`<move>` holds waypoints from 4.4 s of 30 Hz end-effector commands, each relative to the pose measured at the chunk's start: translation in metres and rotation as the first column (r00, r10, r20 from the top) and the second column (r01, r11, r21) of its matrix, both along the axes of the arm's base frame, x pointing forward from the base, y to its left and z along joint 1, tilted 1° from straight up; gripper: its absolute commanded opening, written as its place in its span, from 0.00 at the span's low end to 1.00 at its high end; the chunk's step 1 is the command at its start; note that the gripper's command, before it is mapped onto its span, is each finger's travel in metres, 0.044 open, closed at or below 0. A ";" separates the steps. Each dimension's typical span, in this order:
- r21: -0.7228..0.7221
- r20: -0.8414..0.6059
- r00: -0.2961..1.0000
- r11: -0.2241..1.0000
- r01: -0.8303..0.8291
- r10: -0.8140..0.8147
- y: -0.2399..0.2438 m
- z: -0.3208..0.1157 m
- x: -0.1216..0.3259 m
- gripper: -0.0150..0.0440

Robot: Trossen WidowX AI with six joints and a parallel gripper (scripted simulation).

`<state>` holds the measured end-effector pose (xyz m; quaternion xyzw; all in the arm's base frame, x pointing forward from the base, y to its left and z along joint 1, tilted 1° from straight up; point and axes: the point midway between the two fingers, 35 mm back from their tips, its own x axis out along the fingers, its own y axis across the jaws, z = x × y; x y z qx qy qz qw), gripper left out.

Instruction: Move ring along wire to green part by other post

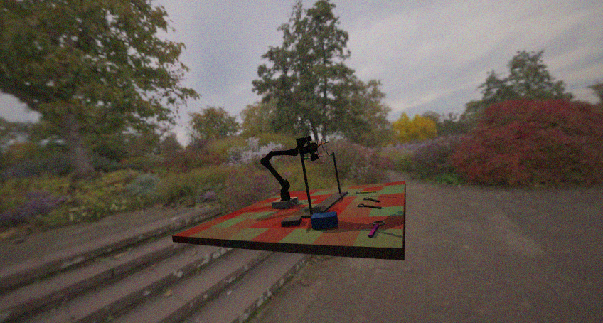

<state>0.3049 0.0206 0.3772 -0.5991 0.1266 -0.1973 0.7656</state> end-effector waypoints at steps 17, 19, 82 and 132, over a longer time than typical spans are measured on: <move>-0.401 -0.010 1.000 0.916 0.007 -0.011 -0.002 0.030 -0.002 0.00; -0.435 -0.010 1.000 0.900 0.007 -0.013 -0.002 0.033 -0.002 0.00; 0.199 -0.015 0.999 0.979 0.050 -0.048 0.000 -0.102 -0.004 0.00; 0.953 0.046 0.999 0.299 -0.044 0.003 0.142 -0.193 0.009 0.00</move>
